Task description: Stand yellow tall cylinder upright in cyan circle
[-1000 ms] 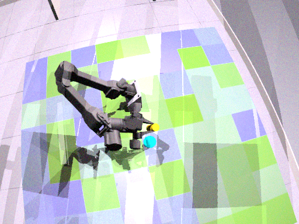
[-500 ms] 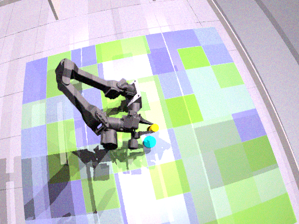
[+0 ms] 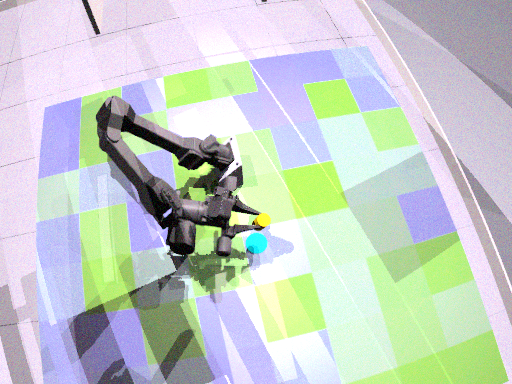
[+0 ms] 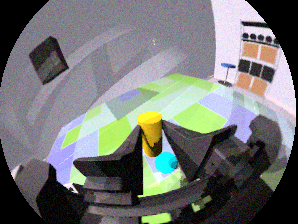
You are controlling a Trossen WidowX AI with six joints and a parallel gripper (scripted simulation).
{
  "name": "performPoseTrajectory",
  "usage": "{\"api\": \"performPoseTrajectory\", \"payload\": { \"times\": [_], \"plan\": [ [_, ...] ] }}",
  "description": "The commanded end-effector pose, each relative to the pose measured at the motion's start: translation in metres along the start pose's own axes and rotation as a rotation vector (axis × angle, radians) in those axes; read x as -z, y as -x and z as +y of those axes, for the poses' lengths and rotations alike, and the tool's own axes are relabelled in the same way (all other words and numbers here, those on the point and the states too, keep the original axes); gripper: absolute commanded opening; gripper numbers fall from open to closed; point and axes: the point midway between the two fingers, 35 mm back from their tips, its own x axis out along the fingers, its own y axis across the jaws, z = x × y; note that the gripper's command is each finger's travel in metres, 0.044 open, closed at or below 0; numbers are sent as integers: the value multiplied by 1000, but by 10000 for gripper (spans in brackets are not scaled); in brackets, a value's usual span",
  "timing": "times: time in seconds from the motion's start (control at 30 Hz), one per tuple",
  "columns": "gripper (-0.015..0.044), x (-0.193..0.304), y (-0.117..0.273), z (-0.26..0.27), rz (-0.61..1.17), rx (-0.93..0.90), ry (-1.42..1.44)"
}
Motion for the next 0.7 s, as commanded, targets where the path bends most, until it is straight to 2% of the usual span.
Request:
{"api": "performPoseTrajectory", "payload": {
  "times": [0.0, 0.67],
  "plan": [
    [105, 0, 2, 1, -34, 15, 18],
    [105, -3, 10, -1, -146, 97, 103]
  ]
}}
